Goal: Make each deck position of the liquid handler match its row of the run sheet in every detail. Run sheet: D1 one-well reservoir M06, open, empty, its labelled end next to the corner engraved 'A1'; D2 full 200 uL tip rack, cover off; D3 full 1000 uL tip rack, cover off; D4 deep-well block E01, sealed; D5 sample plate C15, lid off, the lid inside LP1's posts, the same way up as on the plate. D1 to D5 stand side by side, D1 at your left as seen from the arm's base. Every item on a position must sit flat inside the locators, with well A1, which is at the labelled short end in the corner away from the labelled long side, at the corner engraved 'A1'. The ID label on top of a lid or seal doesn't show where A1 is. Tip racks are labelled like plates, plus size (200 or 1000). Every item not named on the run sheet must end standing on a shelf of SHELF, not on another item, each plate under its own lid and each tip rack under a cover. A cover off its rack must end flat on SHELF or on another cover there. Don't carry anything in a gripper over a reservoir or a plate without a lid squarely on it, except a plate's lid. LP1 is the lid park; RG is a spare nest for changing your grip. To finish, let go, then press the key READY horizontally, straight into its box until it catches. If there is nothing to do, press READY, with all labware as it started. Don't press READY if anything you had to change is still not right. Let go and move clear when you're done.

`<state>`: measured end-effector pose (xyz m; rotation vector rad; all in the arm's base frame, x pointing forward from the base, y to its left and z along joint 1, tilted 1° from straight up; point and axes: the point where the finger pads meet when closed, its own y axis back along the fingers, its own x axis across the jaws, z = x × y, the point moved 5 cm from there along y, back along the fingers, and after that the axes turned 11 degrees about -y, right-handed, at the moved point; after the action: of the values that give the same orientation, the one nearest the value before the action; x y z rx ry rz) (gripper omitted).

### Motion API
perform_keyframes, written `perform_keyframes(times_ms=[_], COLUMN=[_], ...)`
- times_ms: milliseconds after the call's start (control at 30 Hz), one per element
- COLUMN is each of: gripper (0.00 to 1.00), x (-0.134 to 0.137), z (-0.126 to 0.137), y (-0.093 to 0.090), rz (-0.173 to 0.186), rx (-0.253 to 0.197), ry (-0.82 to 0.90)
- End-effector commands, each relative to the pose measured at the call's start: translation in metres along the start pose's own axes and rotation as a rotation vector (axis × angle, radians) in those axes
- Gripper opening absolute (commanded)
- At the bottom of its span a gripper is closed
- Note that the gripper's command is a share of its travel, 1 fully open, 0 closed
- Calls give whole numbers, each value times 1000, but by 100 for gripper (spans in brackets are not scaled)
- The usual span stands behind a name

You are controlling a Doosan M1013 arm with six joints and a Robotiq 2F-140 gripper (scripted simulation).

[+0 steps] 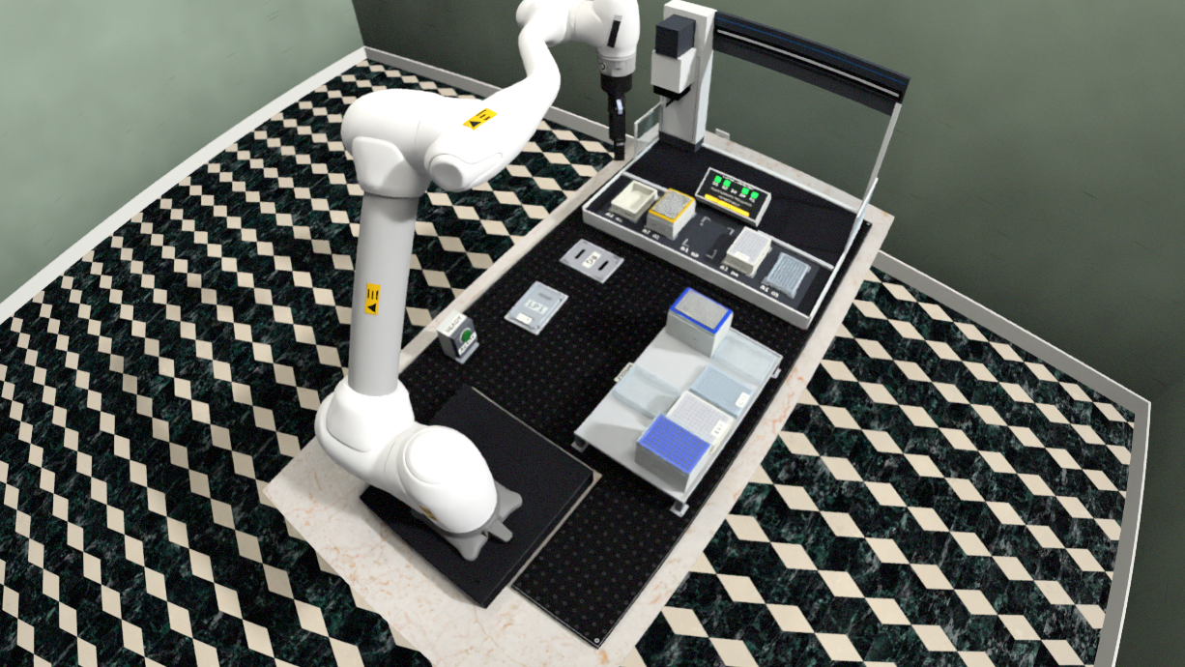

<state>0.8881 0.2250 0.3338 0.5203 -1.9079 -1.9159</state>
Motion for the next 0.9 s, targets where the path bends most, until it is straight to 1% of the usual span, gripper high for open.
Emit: perform_keyframes(times_ms=[0, 300, 367, 433, 867], gripper=[66, 66, 66, 66, 66], x=[14, 51, 51, 57, 57], z=[9, 32, 32, 35, 35], y=[5, 16, 16, 17, 17], rz=[-3, -3, -3, -3, -3], rx=[1, 0, 0, 0, 0], ry=[-69, -249, -249, -289, -549])
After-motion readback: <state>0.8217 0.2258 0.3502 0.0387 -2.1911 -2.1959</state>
